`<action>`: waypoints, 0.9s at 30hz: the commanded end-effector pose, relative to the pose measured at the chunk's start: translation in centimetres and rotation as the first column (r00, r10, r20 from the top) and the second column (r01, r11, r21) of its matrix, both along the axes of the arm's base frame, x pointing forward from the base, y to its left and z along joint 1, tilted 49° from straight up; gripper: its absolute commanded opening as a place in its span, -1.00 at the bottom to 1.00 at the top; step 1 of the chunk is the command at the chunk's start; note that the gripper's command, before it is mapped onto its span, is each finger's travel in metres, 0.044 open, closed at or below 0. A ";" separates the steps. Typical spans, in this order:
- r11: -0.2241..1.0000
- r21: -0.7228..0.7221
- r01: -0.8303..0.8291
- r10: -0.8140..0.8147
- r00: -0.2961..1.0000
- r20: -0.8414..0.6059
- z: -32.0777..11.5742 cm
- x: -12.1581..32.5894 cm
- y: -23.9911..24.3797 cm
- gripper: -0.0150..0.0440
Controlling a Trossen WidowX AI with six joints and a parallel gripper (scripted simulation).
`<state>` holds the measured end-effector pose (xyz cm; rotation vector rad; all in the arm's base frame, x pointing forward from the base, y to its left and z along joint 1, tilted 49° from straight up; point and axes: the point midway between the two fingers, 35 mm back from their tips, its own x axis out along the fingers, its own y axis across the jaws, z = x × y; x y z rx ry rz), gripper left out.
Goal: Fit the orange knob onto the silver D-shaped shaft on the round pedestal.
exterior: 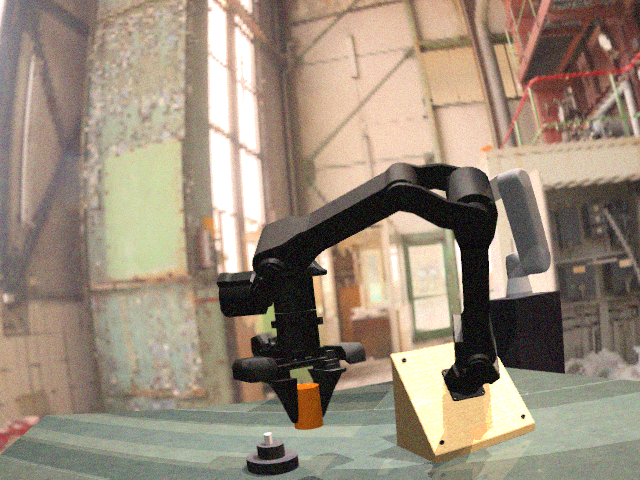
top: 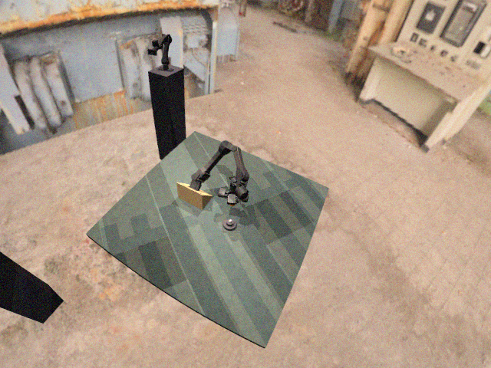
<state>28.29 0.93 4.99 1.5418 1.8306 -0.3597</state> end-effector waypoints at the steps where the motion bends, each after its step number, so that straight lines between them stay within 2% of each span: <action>1: 1.000 -0.005 -0.003 0.003 1.000 0.016 2.6 -0.2 -1.9 -0.49; 4: 1.000 -0.001 -0.004 0.004 1.000 0.016 3.9 -0.5 -2.9 -0.49; 11: 1.000 0.007 0.010 -0.010 1.000 0.023 3.9 -0.5 -2.9 -0.49; 27: 0.959 0.150 0.240 -0.268 0.942 0.203 7.0 -1.5 -4.2 -0.49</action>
